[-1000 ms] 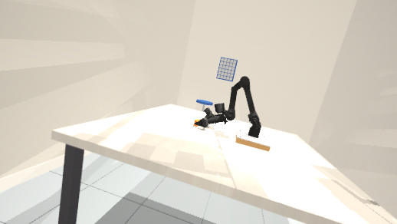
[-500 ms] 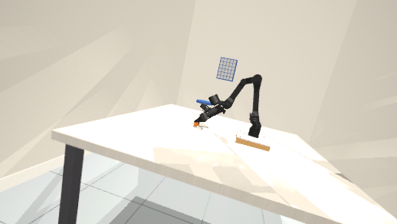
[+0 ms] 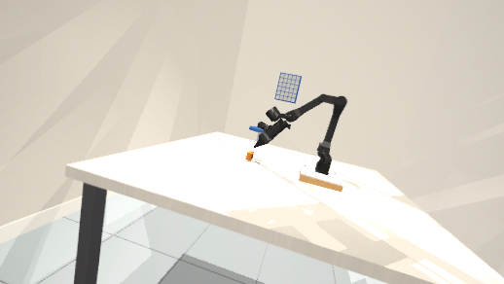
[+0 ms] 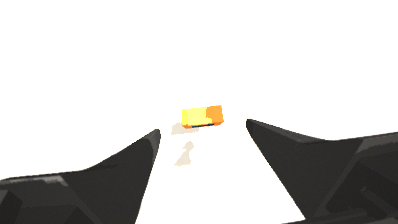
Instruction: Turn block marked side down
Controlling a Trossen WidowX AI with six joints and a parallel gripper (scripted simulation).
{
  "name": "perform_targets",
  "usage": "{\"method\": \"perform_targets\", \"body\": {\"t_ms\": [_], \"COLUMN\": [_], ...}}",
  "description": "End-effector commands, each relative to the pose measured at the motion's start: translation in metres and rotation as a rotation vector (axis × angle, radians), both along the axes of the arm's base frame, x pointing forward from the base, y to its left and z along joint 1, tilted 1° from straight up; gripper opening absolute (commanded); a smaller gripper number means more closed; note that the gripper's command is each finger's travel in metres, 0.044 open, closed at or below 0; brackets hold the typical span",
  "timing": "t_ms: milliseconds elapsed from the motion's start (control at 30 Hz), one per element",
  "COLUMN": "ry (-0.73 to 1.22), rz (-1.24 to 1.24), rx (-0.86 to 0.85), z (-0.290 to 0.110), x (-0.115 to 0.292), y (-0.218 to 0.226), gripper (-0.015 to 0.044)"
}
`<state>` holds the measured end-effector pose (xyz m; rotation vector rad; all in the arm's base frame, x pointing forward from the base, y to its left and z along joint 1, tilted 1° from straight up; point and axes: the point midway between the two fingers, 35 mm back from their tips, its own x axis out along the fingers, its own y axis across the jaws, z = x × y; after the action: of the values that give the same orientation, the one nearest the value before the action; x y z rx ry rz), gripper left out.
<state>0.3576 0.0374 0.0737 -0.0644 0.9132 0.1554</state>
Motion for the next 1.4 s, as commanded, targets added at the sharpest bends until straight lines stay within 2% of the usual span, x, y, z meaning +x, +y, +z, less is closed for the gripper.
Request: {"method": "perform_targets", "body": {"t_ms": [0,333,667,867,1000,1367], "ry": [0.032,0.321,0.61,0.629,0.629,0.629], "rz": [0.001,0.0,0.004,0.005,0.005,0.005], "rx": [-0.013,-0.057,-0.107,-0.111,-0.111,-0.111], "z": [0.004,0.018,0.034,0.033,0.002,-0.015], "x": [0.0,0.031,0.041,0.041,0.041,0.042], "y": [-0.001,0.003,0.005,0.005,0.004,0.005], "gripper": [0.044,0.044,0.044,0.044,0.044,0.044]}}
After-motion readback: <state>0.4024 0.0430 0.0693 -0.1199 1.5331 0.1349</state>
